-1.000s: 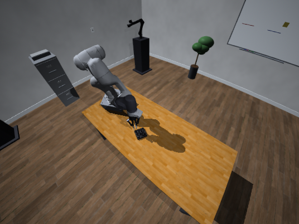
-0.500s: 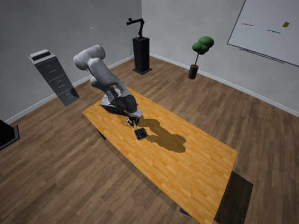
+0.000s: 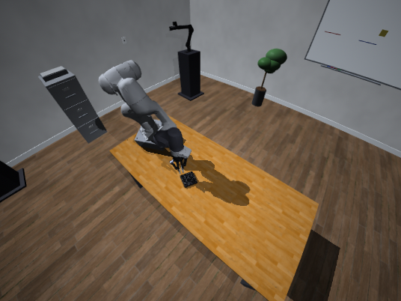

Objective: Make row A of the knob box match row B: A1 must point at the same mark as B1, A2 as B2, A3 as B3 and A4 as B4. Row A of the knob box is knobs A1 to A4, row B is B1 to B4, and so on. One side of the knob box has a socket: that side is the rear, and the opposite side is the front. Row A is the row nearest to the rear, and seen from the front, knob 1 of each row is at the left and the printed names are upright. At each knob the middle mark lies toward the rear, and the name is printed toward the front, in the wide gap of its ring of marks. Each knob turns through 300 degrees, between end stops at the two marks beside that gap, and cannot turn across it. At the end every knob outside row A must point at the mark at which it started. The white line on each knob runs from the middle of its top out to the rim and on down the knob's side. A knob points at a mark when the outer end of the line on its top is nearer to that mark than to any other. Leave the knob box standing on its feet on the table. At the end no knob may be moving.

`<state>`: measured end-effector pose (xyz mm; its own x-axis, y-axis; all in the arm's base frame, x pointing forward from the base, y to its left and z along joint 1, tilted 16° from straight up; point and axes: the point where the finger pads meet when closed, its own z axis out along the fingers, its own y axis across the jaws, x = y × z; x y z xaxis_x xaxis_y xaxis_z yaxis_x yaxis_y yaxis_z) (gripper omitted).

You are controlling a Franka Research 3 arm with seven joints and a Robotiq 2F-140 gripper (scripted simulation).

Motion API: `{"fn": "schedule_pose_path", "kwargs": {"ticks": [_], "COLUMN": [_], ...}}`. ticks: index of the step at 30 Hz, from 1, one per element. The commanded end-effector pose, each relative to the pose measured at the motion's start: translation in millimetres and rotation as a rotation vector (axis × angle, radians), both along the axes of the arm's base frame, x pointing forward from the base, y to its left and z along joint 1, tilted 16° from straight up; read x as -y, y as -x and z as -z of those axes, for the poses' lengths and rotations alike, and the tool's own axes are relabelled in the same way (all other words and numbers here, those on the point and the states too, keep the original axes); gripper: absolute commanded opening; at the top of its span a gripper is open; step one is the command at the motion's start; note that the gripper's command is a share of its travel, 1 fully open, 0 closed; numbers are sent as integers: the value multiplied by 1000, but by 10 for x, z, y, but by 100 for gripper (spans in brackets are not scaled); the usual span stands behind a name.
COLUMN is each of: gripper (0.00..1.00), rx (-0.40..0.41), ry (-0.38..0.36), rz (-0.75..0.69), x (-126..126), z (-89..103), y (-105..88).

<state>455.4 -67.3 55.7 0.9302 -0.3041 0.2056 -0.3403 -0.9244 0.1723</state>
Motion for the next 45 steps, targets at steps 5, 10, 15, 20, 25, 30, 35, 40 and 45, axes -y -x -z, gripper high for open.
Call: {"fn": "schedule_pose_path", "kwargs": {"ticks": [5,10,15,20,25,30,35,40,45], "gripper": [12,12,12,12,12,12,12,12,12], "rx": [-3,-3,-3,-3,-3,-3,-3,-3,-3], "ry": [2,2,2,2,2,2,2,2,2], "rz": [-7,-7,-7,-7,-7,-7,-7,-7,-7], "x": [-8,-4,1,12,26,38,51,66,78], "z": [4,22,41,85,141,192,243,304,354], "y": [5,2,0,-6,-14,-21,-28,-37,-44]}}
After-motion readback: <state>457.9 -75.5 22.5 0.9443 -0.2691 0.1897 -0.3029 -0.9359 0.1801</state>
